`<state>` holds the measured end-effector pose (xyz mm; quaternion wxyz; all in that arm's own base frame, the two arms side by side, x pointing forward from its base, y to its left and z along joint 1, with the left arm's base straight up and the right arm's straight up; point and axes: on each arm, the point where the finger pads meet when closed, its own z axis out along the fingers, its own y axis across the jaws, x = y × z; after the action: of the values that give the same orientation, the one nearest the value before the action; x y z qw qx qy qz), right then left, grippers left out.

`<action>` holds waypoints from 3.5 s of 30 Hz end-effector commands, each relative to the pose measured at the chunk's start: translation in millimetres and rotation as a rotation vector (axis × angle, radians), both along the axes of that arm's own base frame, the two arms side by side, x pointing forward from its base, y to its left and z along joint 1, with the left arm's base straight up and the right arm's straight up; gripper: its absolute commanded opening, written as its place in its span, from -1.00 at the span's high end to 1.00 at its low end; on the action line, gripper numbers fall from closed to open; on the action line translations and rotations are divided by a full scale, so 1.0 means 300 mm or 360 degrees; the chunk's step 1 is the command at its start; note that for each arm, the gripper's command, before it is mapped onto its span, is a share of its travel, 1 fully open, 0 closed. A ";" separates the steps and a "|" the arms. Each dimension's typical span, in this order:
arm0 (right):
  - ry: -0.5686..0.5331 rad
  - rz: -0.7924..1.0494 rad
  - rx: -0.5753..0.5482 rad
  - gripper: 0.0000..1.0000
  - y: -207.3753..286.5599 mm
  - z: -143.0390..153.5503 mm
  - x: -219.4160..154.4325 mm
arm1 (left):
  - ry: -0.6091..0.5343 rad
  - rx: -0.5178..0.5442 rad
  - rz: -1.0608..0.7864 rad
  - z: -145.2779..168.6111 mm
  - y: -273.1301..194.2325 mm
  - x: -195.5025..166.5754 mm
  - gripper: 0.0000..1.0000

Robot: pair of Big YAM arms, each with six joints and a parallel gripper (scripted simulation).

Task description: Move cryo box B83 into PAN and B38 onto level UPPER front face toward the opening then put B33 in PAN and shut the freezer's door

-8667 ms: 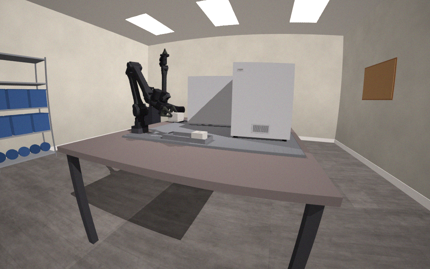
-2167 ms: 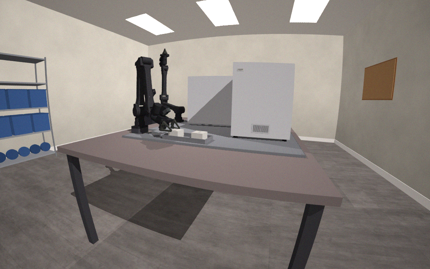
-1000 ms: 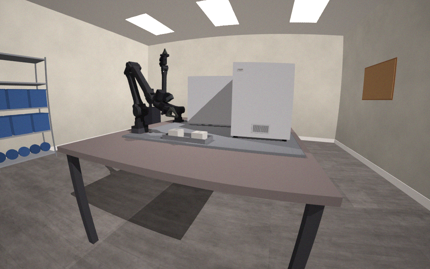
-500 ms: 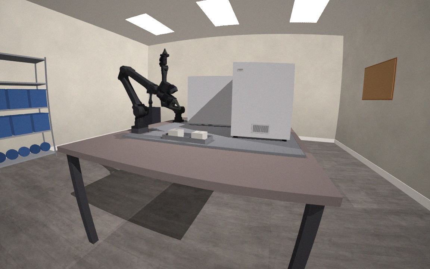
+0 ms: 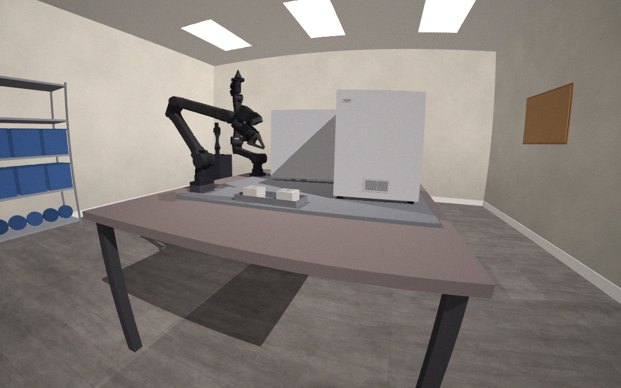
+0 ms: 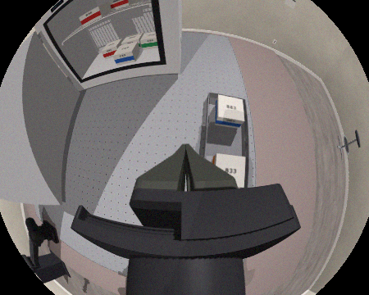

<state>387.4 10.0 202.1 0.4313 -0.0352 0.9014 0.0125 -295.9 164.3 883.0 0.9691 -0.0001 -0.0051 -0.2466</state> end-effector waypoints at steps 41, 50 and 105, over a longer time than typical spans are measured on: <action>-0.0218 0.0534 0.0063 -1.00 0.271 0.370 0.026 | 0.0053 0.0025 -0.0020 0.003 -0.019 0.041 1.00; -0.0306 0.0777 0.0096 -1.00 0.377 0.459 0.020 | 0.0053 0.0025 -0.0020 0.003 -0.019 0.041 1.00; -0.0404 0.0984 0.0186 -1.00 0.759 0.560 -0.204 | 0.0053 0.0025 -0.0020 0.003 -0.019 0.041 1.00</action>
<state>328.5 233.3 362.3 0.5061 -0.2976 0.7895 0.1789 -295.9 164.3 883.0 0.9691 -0.0001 -0.0051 -0.2466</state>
